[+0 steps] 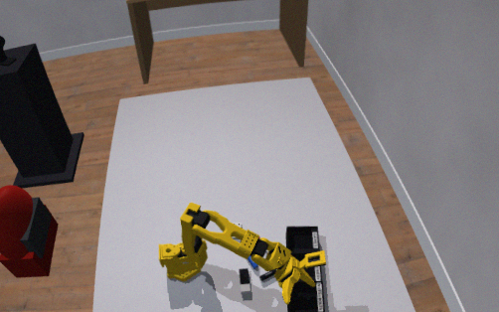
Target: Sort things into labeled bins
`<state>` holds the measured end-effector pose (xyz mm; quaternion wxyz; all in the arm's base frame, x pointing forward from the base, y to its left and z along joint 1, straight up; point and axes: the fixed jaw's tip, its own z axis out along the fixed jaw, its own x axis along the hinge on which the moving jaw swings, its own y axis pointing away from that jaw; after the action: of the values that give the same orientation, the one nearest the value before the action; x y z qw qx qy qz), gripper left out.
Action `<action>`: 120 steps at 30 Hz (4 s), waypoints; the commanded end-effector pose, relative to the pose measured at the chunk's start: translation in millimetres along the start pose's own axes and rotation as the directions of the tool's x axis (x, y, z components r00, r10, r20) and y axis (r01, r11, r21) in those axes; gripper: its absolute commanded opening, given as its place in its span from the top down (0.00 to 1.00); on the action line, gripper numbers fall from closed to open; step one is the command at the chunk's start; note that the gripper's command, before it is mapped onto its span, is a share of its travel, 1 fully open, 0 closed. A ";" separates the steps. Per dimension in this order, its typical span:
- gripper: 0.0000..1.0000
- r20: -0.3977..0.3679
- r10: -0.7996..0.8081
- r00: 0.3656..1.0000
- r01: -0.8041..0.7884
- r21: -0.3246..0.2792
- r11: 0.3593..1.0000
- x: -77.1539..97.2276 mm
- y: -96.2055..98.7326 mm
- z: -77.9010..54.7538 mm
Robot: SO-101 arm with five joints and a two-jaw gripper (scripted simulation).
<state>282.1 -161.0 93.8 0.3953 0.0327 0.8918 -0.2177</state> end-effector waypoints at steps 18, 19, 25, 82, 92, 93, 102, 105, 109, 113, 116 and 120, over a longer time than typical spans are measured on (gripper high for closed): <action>0.00 -0.052 -0.002 0.999 0.001 -0.018 1.000 15.2 4.1 10.8; 0.00 -0.052 -0.002 0.999 0.001 -0.018 1.000 15.2 4.1 10.8; 0.00 -0.052 -0.002 0.999 0.001 -0.018 1.000 15.2 4.1 10.8; 0.00 -0.193 0.042 0.980 -0.073 -0.161 0.984 -1.0 40.1 10.8; 0.00 -0.342 0.046 0.938 -0.139 -0.250 0.958 -9.6 74.2 -1.2; 0.00 -0.342 0.046 0.938 -0.139 -0.250 0.958 -9.6 74.2 -1.2; 0.00 -0.354 0.045 0.934 -0.143 -0.256 0.956 -9.9 76.7 -2.6; 0.00 -0.354 0.045 0.934 -0.143 -0.256 0.956 -9.9 76.7 -2.6; 0.00 -0.354 0.045 0.934 -0.143 -0.256 0.956 -9.9 76.7 -2.6; 0.00 -0.354 0.045 0.934 -0.143 -0.256 0.956 -9.9 76.7 -2.6; 0.00 -0.354 0.045 0.934 -0.143 -0.256 0.956 -9.9 76.7 -2.6; 0.00 -0.346 0.048 0.937 -0.146 -0.263 0.954 -16.1 80.7 -6.8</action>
<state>299.9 -86.6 62.5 0.2187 0.0581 0.9725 -0.0552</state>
